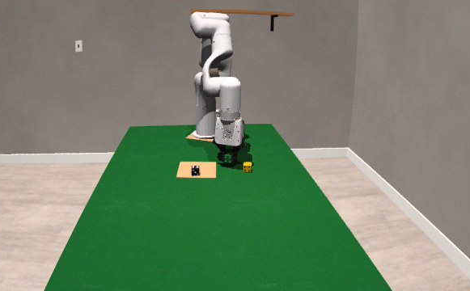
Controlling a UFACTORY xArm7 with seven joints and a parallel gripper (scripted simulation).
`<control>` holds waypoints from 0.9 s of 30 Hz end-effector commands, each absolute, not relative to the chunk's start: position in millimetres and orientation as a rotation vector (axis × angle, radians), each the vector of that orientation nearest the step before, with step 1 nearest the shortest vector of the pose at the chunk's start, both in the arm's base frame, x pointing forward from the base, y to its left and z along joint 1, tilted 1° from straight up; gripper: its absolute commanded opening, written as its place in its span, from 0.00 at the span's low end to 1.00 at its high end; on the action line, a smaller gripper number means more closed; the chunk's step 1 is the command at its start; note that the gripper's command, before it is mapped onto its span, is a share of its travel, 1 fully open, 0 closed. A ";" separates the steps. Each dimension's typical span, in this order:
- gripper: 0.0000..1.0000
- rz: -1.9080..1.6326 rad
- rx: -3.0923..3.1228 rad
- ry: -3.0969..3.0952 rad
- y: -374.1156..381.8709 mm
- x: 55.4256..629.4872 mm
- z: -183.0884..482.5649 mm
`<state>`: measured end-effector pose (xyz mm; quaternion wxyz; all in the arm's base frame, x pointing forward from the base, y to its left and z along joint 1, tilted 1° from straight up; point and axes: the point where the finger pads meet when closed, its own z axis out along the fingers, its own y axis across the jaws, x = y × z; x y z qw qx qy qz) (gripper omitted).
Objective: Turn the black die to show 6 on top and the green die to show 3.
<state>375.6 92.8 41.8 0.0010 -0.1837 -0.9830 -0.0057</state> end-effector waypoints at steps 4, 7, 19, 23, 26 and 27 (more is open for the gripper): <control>0.27 -0.019 -0.578 -3.090 92.8 376.5 101.7; 0.27 -0.019 -0.578 -3.090 92.7 376.5 107.4; 0.27 -0.019 -0.578 -3.090 92.5 376.4 122.5; 0.27 -0.019 -0.580 -3.090 92.4 376.5 122.5; 0.27 -0.019 -0.595 -3.087 91.7 376.9 122.5; 0.27 -0.018 -0.610 -3.084 90.9 377.2 122.5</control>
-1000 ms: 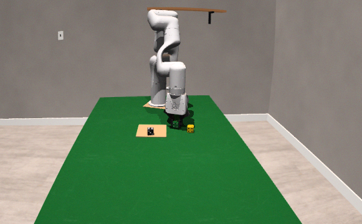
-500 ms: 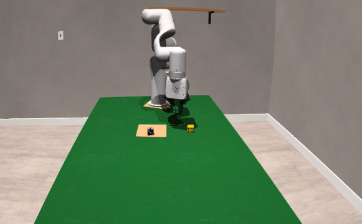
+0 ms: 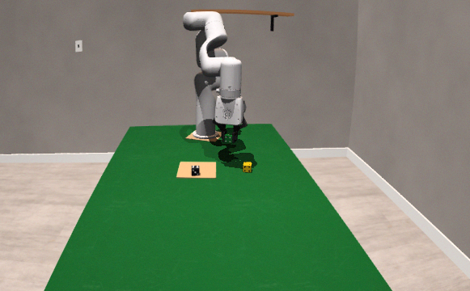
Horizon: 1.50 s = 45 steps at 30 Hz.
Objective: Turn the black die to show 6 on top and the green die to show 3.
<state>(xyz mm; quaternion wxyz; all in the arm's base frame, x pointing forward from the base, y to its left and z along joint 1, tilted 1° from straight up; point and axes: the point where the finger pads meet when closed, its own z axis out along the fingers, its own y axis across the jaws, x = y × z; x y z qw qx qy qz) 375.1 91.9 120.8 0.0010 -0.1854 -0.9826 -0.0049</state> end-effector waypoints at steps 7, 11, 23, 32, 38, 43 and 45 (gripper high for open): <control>0.27 -0.012 -0.931 -3.005 74.7 384.9 122.3; 0.27 -0.010 -1.100 -2.949 65.9 388.7 122.2; 0.27 -0.004 -1.580 -2.726 38.9 398.6 121.4; 0.27 -0.001 -1.881 -2.530 20.3 404.2 120.6; 0.27 0.000 -2.118 -2.337 4.1 408.3 119.8; 0.27 0.001 -2.285 -2.175 -8.2 410.9 119.1; 0.27 0.001 -2.349 -2.106 -13.3 411.8 118.8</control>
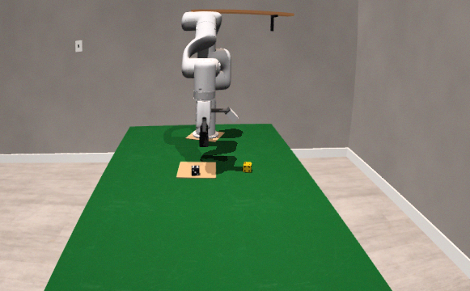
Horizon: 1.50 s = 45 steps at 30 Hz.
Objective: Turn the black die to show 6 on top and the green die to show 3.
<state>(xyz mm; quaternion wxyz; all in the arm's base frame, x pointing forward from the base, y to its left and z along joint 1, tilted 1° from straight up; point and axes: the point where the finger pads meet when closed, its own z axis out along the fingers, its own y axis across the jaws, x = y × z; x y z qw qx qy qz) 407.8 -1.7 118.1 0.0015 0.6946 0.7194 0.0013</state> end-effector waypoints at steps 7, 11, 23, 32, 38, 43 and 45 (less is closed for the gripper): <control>0.27 -0.001 2.501 1.880 -27.9 414.2 117.8; 0.27 -0.001 2.612 1.722 -38.4 415.5 117.1; 0.27 0.000 2.867 1.258 -67.4 417.9 114.8; 0.27 0.002 3.008 0.877 -89.8 418.3 112.9; 0.27 0.002 3.067 0.650 -102.7 418.0 111.7; 0.27 0.003 3.112 0.404 -116.5 417.2 110.4; 0.27 0.003 3.124 0.309 -121.8 416.8 109.9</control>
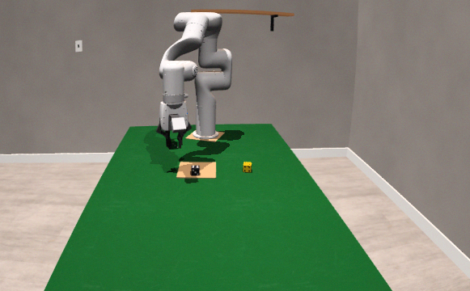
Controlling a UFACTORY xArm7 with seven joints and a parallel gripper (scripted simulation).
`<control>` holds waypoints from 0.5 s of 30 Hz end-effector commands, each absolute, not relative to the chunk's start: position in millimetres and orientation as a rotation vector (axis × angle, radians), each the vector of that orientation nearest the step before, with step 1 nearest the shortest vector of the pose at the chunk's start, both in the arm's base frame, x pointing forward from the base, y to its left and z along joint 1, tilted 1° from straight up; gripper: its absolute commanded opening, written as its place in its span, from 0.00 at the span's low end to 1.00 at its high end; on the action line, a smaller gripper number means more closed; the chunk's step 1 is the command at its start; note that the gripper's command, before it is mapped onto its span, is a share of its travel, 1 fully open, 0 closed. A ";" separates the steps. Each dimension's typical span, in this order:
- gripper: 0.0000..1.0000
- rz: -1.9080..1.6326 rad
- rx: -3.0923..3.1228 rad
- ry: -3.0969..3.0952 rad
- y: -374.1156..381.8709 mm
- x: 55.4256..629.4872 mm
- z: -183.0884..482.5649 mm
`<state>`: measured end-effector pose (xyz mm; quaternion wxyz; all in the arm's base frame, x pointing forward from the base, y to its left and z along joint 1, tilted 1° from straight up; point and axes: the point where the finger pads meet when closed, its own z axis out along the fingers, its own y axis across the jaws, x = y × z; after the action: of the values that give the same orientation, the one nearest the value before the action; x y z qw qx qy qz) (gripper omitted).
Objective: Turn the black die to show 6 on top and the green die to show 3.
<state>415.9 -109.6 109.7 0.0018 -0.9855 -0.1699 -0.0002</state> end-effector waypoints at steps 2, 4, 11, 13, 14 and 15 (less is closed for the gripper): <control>0.27 -0.003 -3.133 -0.252 -125.0 416.5 109.5; 0.27 -0.003 -3.139 -0.132 -131.5 415.8 108.9; 0.27 -0.004 -3.132 0.173 -148.3 413.7 107.2; 0.27 -0.004 -3.127 0.240 -152.0 413.1 106.8; 0.27 -0.004 -3.125 0.257 -152.9 413.0 106.7; 0.27 -0.004 -3.117 0.330 -157.0 412.3 106.2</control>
<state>412.5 -144.7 106.1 0.0053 -0.9994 0.0353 0.0000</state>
